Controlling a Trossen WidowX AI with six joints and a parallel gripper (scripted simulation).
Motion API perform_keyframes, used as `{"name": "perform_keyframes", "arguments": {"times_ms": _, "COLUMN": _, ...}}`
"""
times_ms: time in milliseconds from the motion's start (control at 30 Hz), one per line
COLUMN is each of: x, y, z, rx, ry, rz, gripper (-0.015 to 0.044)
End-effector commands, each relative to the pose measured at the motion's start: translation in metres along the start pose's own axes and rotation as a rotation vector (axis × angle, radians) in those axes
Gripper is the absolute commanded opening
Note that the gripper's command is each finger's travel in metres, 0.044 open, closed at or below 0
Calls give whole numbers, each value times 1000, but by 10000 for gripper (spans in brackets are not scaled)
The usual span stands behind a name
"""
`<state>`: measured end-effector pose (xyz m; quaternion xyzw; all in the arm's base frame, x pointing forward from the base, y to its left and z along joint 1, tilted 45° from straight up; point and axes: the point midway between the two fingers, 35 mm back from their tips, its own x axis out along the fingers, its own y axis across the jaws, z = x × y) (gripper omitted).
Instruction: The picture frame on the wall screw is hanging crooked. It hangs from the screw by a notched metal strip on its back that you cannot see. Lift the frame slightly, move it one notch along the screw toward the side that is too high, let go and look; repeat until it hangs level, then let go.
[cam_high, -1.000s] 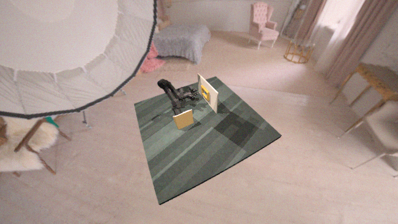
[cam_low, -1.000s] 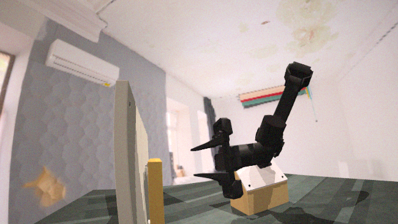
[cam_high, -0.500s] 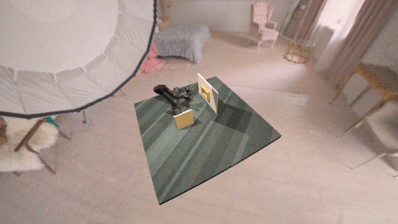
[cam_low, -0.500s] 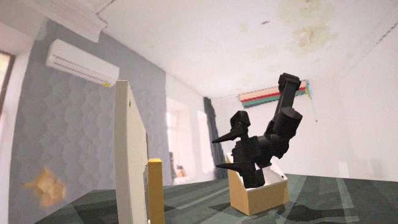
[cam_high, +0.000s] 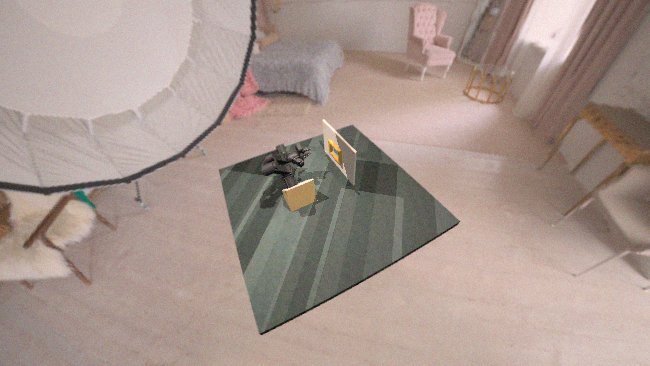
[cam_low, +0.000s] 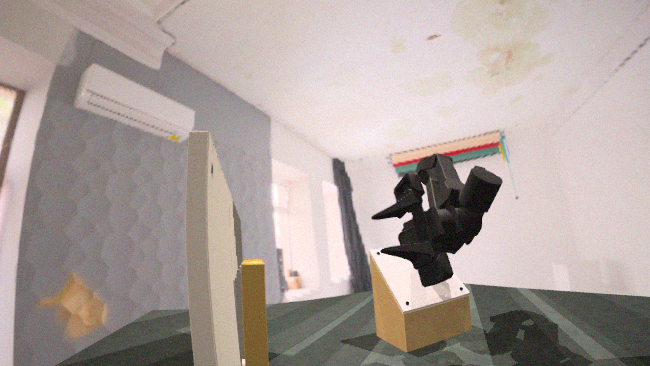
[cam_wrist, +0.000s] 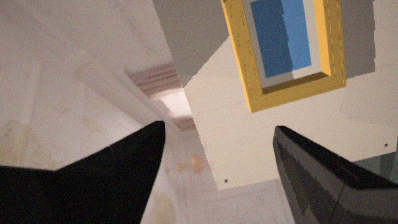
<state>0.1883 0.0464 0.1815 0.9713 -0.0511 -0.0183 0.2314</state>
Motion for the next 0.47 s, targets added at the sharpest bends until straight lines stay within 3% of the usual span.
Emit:
{"name": "perform_keyframes", "arguments": {"times_ms": 0, "x": 0, "y": 0, "z": 0, "rx": 2, "ry": 0, "rz": 0, "gripper": 260}}
{"name": "perform_keyframes", "arguments": {"times_ms": 433, "x": -4, "y": 3, "z": 6, "rx": 19, "ry": -4, "rz": 6, "gripper": 260}}
